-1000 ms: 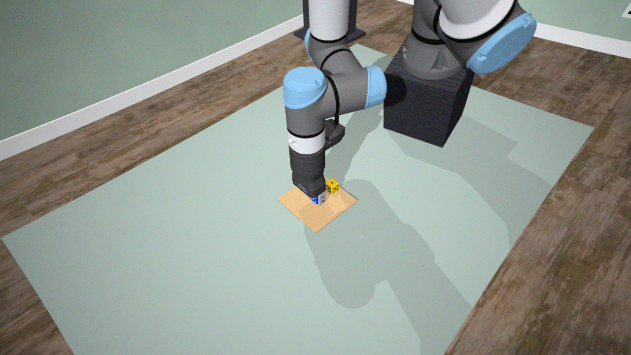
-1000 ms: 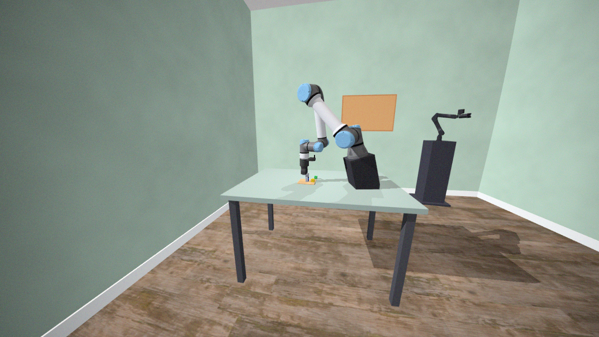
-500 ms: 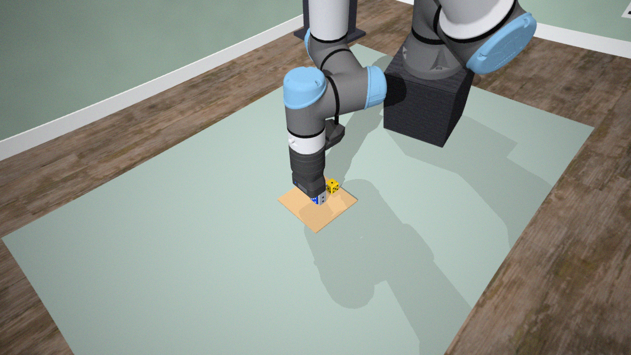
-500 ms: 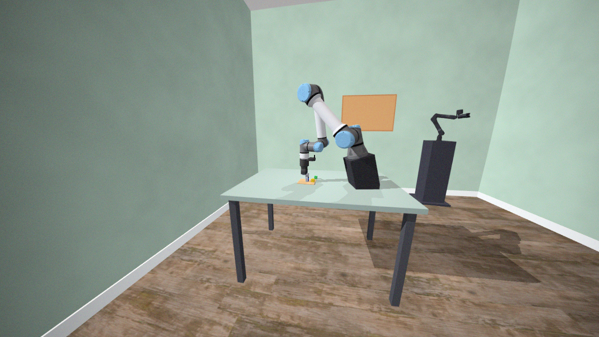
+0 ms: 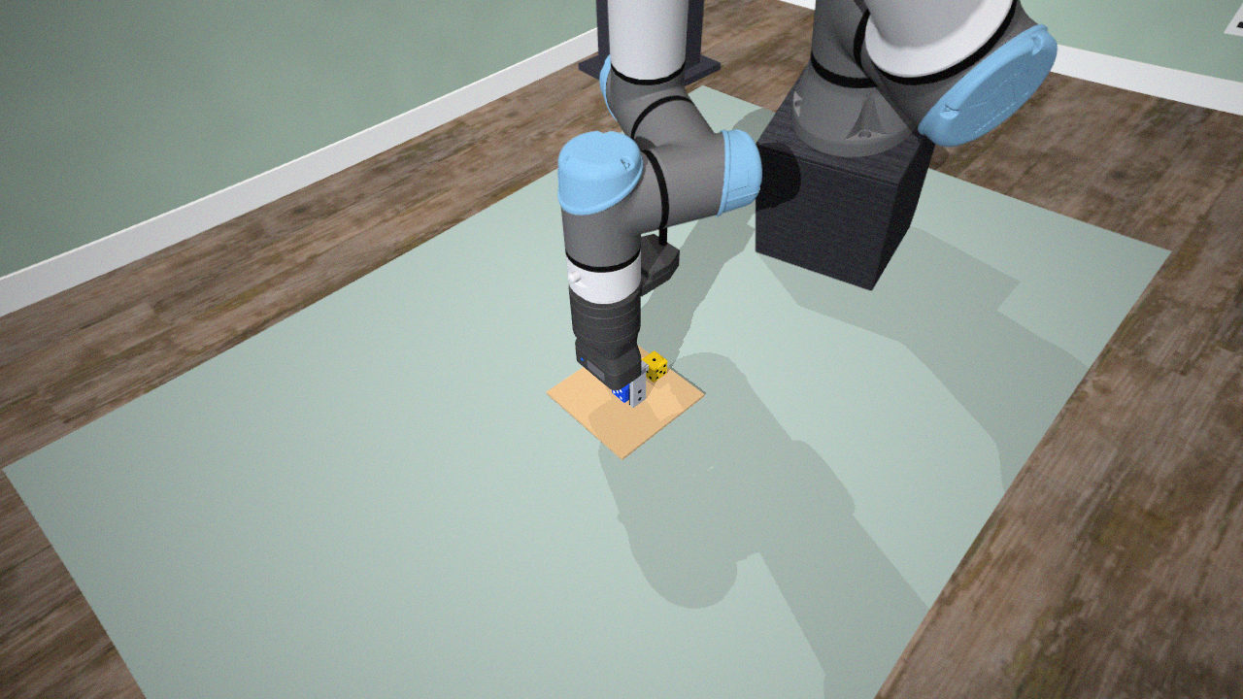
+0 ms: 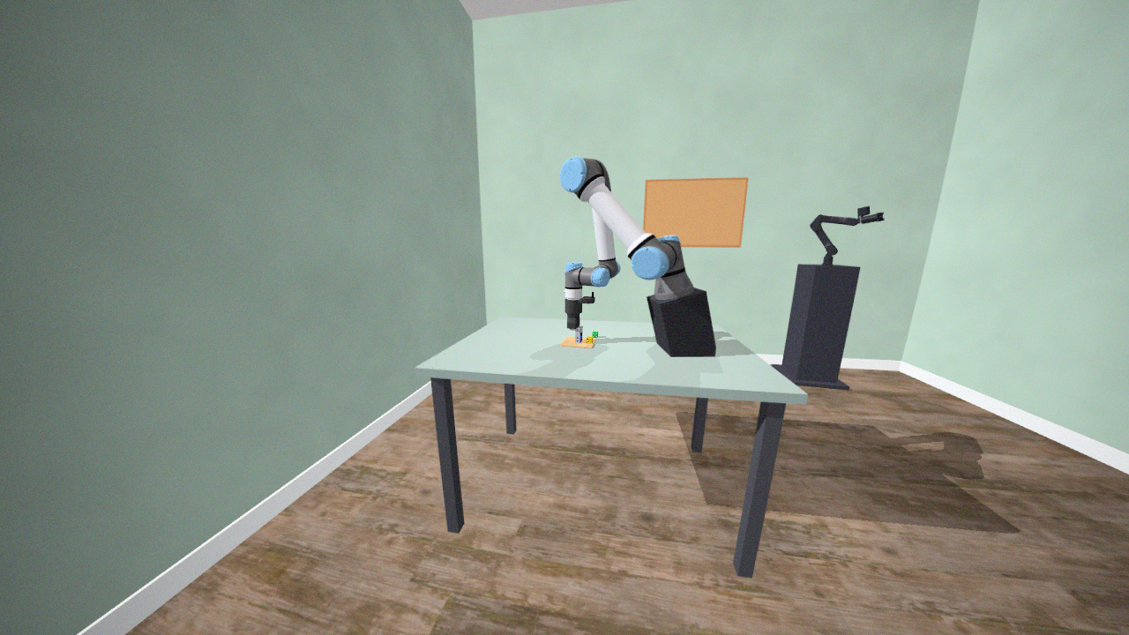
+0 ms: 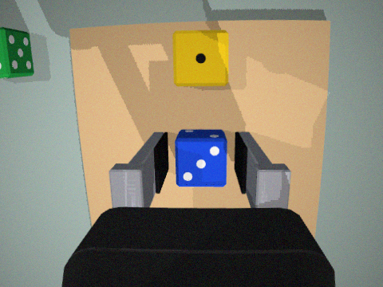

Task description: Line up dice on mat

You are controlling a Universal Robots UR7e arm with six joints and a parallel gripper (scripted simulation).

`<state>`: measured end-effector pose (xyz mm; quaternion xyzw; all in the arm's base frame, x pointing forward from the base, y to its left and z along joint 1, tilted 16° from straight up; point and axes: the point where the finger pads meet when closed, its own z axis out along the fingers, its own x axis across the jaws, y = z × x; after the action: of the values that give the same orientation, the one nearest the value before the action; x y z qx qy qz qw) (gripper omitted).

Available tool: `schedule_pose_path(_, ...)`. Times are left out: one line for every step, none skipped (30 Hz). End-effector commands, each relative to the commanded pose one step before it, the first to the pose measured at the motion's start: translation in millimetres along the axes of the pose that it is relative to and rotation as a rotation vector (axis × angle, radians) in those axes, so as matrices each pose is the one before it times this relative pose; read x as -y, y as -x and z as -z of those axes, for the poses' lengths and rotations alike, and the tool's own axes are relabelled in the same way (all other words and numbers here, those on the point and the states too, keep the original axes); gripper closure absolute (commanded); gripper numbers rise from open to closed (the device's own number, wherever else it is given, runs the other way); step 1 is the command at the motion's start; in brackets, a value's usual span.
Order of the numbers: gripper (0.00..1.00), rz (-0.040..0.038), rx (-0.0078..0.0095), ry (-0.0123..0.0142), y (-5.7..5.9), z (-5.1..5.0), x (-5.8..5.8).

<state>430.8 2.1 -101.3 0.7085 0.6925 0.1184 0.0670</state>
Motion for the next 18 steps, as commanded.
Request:
schedule_pose_path(0.21,0.00014,0.00035,0.00117,0.08,0.28,-0.40)
schedule_pose_path(0.21,0.00000,0.00000,0.00000,0.00,0.00,0.00)
schedule_pose_path(0.21,0.00000,0.00000,0.00000,0.00,0.00,0.00)
schedule_pose_path(0.21,0.00000,0.00000,0.00000,0.00,0.00,0.00)
schedule_pose_path(0.21,0.00000,0.00000,0.00000,0.00,0.00,0.00)
schedule_pose_path(0.21,0.00000,0.00000,0.00000,0.00,0.00,0.00)
schedule_pose_path(0.21,0.00000,0.00000,0.00000,0.00,0.01,0.00)
schedule_pose_path(0.21,0.00000,0.00000,0.00000,0.00,0.00,0.00)
schedule_pose_path(0.21,0.00000,0.00000,0.00000,0.00,0.00,0.00)
schedule_pose_path(0.21,0.00000,0.00000,0.00000,0.00,0.06,0.00)
schedule_pose_path(0.21,0.00000,0.00000,0.00000,0.00,0.16,0.00)
schedule_pose_path(0.21,0.00000,0.00000,0.00000,0.00,0.30,0.00)
schedule_pose_path(0.21,0.00000,0.00000,0.00000,0.00,0.48,0.00)
schedule_pose_path(0.21,0.00000,0.00000,0.00000,0.00,0.68,0.00)
schedule_pose_path(0.21,0.00000,0.00000,0.00000,0.00,0.90,0.00)
schedule_pose_path(0.21,0.00000,0.00000,0.00000,0.00,1.13,0.00)
schedule_pose_path(0.21,0.00000,0.00000,0.00000,0.00,1.38,0.00)
schedule_pose_path(0.21,0.00000,0.00000,0.00000,0.00,1.63,-0.01)
